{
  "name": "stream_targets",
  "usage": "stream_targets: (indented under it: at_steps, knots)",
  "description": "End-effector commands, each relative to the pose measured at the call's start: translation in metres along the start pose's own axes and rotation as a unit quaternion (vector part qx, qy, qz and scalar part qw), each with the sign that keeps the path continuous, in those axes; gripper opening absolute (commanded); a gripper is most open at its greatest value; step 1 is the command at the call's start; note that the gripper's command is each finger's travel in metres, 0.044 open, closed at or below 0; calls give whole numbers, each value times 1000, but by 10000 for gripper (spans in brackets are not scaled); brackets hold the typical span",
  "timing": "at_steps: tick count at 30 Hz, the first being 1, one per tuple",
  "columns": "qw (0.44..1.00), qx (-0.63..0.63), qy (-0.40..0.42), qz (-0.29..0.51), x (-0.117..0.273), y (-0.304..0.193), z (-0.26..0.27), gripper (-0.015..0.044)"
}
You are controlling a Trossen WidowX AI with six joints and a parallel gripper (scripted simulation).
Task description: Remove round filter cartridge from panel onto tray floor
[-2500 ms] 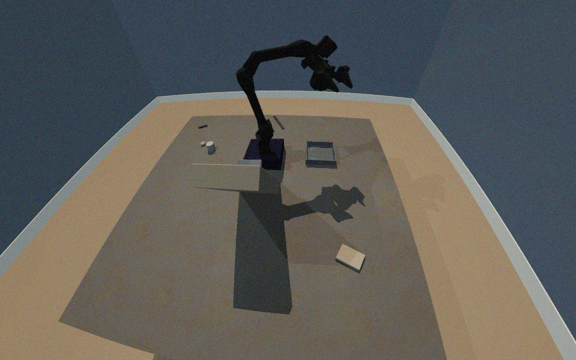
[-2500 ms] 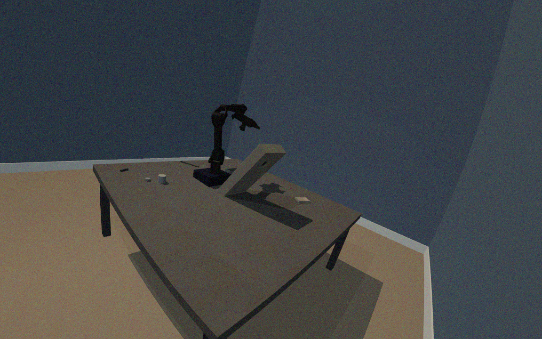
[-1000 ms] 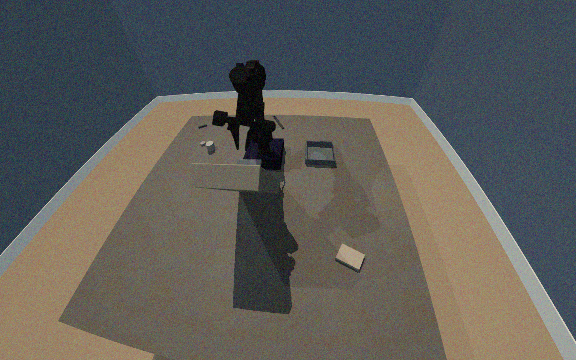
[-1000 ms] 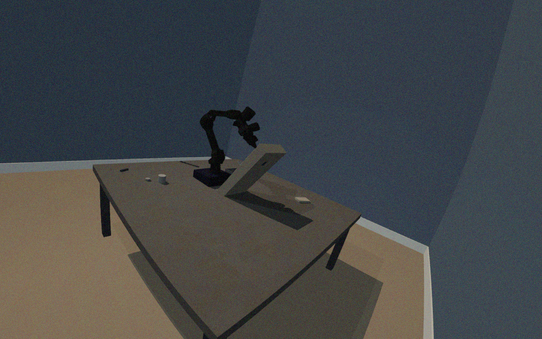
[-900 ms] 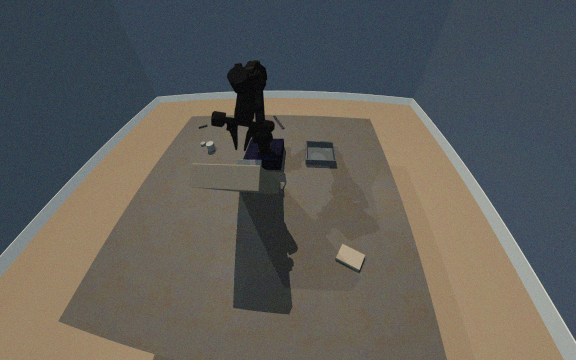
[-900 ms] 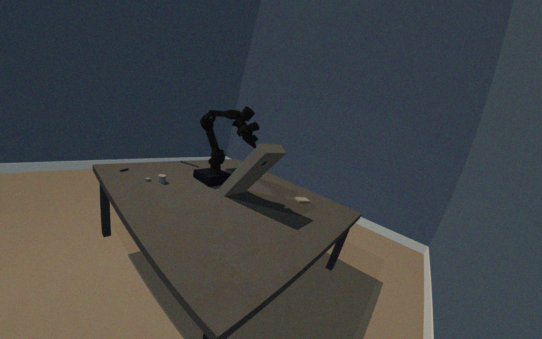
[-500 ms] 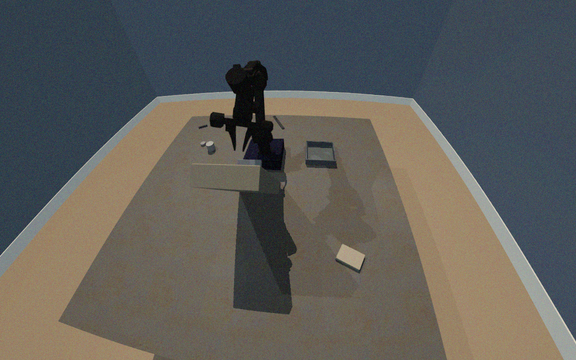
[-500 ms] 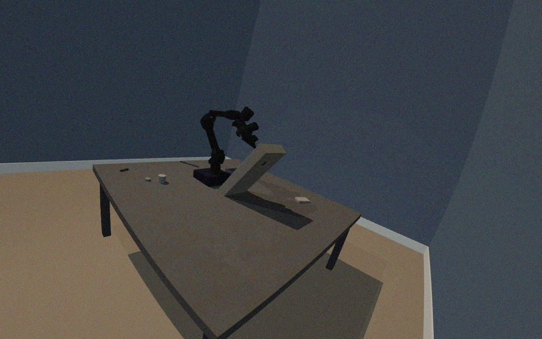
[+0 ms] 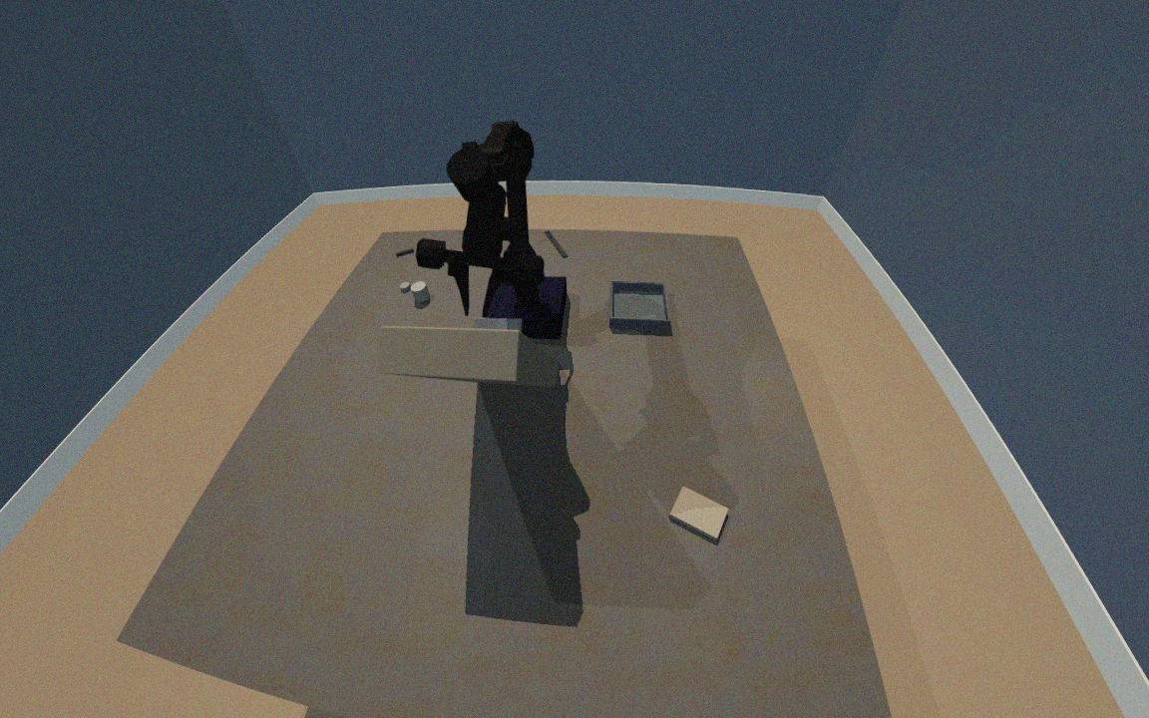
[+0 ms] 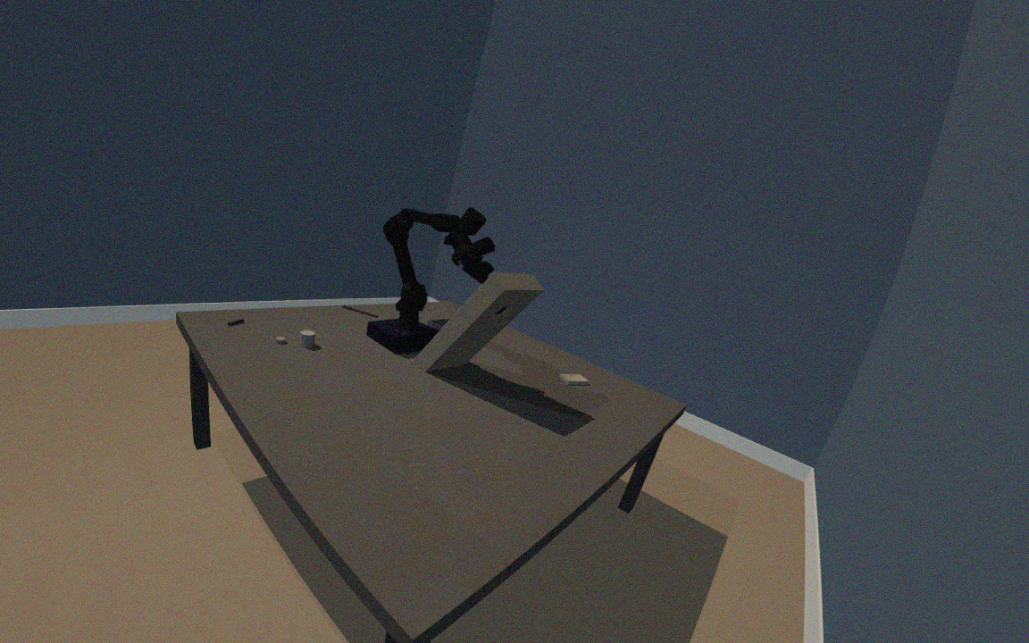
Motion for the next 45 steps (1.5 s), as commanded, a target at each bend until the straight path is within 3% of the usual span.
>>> stream_targets:
  at_steps: [1,16,45]
  knots:
    - [1000,-1,2,-1,-7,0,0,106]
    - [1000,-1,2,-2,-30,-1,0,106]
    - [1000,-1,2,-2,-33,0,1,106]
Point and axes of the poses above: the point midway between the two fingers, 35 mm back from their tips, its own x axis back along the fingers, its own z axis across the jaws, y = z × x, the point moved 8 cm from there along x, back along the fingers, and after that the axes turned 14 degrees about -x, right-handed, at the moved point
